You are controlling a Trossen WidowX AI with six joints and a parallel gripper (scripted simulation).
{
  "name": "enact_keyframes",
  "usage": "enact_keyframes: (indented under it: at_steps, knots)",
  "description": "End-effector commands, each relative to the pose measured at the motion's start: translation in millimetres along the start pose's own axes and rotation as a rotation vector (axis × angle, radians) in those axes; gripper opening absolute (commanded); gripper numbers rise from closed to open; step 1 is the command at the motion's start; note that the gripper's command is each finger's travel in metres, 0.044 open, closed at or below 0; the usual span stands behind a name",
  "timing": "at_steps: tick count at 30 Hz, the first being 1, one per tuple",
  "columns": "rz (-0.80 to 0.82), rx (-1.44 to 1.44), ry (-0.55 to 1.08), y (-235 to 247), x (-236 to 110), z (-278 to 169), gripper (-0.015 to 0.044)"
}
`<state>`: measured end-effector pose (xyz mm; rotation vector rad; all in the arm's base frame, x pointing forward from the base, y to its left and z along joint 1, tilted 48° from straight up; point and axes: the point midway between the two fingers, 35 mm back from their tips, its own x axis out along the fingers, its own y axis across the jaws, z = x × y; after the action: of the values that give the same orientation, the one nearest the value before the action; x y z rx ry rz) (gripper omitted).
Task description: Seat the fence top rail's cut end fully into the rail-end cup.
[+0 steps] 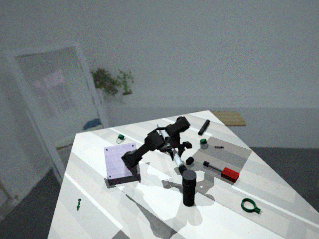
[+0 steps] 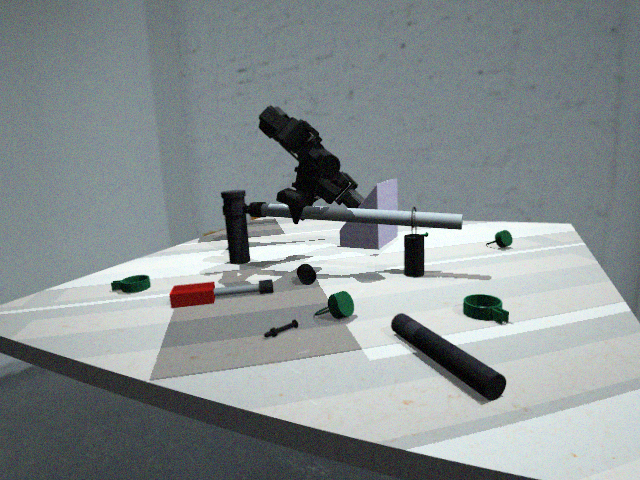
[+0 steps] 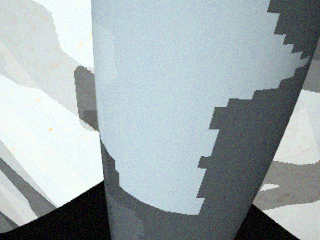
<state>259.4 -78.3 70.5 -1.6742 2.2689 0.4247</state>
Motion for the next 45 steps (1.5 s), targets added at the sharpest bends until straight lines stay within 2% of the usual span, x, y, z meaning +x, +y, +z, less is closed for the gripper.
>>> enact_keyframes:
  at_steps: [1,10,16,21,27,45]
  knots:
    - [-0.002,0.002,0.0,0,-1,0,0.021]
    - [-0.029,-0.021,-0.016,1,-22,12,0.044]
    - [-0.058,-0.048,-0.032,6,-47,25,0.044]
    - [-0.073,-0.048,-0.039,6,-51,24,0.044]
    - [-0.166,-0.056,-0.119,12,-89,24,0.044]
    - [-0.166,-0.056,-0.119,12,-89,24,0.044]
